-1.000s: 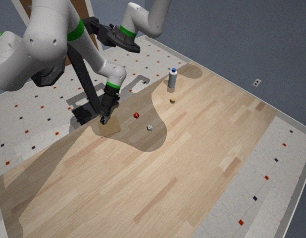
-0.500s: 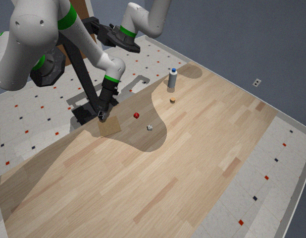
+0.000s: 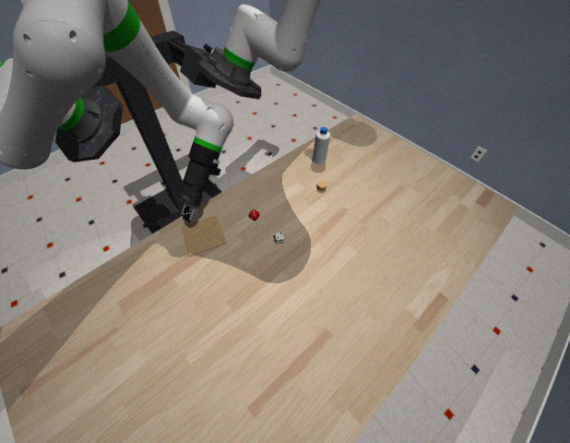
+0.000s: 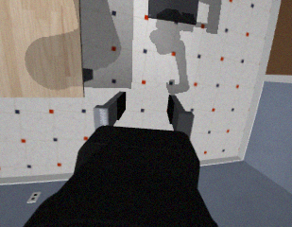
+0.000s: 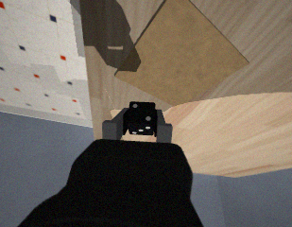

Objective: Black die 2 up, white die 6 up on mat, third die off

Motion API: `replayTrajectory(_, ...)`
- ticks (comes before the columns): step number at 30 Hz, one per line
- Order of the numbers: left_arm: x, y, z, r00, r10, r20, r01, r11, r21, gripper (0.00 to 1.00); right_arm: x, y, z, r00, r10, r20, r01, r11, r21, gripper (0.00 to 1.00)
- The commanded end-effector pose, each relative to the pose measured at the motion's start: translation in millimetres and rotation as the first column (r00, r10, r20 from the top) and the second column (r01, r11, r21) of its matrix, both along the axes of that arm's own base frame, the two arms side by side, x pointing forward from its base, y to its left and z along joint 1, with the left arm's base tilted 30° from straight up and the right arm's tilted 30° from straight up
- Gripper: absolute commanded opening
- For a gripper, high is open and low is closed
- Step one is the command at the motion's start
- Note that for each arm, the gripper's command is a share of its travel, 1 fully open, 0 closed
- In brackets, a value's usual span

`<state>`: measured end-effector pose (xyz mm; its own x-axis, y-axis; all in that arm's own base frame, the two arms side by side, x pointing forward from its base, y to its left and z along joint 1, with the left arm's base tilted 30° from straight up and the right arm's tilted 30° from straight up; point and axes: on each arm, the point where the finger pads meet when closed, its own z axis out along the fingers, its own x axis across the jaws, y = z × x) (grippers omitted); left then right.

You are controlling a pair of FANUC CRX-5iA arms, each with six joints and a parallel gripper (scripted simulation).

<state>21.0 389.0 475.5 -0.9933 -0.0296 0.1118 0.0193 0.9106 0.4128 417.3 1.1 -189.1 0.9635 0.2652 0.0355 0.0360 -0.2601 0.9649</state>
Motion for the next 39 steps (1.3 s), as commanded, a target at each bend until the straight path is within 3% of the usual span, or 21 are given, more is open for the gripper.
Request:
replayTrajectory(1, 0.1, -0.1, 0.9, 1.0, 0.0, 0.0, 0.0, 1.0, 0.002, 1.0, 0.5, 0.5, 0.3, 1.0, 0.001, -0.001, -0.001, 1.0, 0.006, 0.57)
replayTrajectory(5, 0.1, -0.1, 0.9, 1.0, 0.0, 0.0, 0.0, 1.0, 0.002, 1.0, 1.3, 0.1, 0.4, 1.0, 0.001, -0.008, -0.001, 0.999, 0.032, 0.57)
replayTrajectory(13, 0.1, -0.1, 0.9, 1.0, 0.0, 0.0, 0.0, 1.0, 0.002, 1.0, 1.0, -0.7, 2.8, 0.998, 0.017, -0.063, -0.001, 0.972, 0.236, 0.57)
replayTrajectory(22, 0.1, -0.1, 0.9, 1.0, 0.0, 0.0, 0.0, 1.0, 0.002, 1.0, 1.3, -1.2, 2.7, 0.997, 0.021, -0.076, 0.002, 0.96, 0.281, 0.57)
replayTrajectory(30, 0.1, -0.1, 0.9, 1.0, 0.0, 0.0, 0.0, 1.0, 0.002, 1.0, 1.3, -2.4, 5.0, 0.991, 0.05, -0.125, 0.015, 0.882, 0.471, 0.57)
replayTrajectory(39, 0.1, -0.1, 0.9, 1.0, 0.0, 0.0, 0.0, 1.0, 0.002, 1.0, 0.9, -3.1, 4.6, 0.989, 0.056, -0.137, 0.023, 0.86, 0.51, 0.57)
